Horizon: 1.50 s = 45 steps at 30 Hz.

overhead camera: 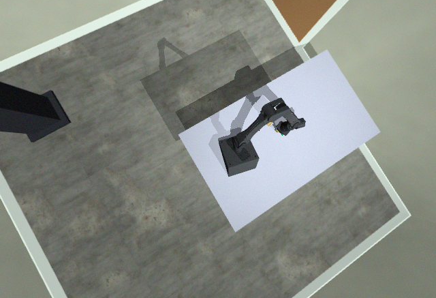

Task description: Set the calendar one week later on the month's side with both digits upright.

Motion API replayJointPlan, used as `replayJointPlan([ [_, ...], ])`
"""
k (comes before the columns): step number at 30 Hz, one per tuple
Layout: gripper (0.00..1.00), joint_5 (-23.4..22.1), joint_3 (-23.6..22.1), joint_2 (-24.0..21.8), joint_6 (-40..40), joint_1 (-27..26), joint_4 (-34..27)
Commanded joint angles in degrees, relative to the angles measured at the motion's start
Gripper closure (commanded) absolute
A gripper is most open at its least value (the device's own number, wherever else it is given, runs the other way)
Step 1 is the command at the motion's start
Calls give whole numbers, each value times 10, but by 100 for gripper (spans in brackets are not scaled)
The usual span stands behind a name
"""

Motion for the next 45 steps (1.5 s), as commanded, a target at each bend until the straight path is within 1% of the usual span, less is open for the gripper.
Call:
replayJointPlan([
  [1,74,-6,9,5,-3,0,-1],
  [15,74,-6,-7,11,5,0,13],
  [45,74,-6,-9,11,5,1,14],
])
